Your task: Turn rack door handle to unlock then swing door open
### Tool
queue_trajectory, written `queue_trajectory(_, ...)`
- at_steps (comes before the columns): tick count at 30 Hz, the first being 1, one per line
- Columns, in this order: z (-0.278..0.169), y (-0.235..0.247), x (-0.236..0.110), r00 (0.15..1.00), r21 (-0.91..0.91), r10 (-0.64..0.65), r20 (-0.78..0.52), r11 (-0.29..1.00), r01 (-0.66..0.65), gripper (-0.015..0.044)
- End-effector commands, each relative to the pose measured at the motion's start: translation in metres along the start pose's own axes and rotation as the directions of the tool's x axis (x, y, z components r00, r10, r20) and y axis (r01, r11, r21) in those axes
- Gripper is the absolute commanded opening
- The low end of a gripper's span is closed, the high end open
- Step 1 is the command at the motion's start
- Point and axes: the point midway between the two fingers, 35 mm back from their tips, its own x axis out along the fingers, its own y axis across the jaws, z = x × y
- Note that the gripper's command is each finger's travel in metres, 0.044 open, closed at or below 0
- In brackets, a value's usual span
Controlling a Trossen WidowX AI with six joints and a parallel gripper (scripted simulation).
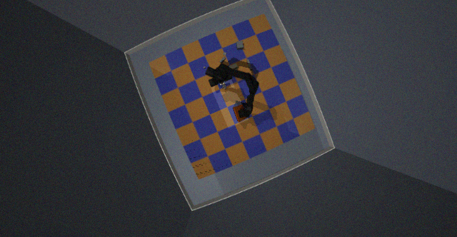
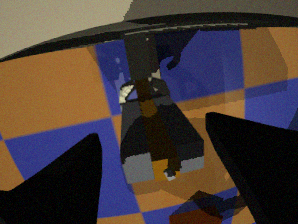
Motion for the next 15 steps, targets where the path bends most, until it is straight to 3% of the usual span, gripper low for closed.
queue_trajectory(1, -0.002, -0.001, 0.011, 1.0, -0.005, 0.005, -0.019, 1.0, -0.005, 0.0283)
queue_trajectory(9, -0.003, -0.001, 0.021, 0.999, -0.005, 0.013, -0.029, 1.0, -0.013, 0.0283)
queue_trajectory(15, -0.003, -0.001, 0.021, 0.999, -0.005, 0.013, -0.029, 1.0, -0.013, 0.0125)
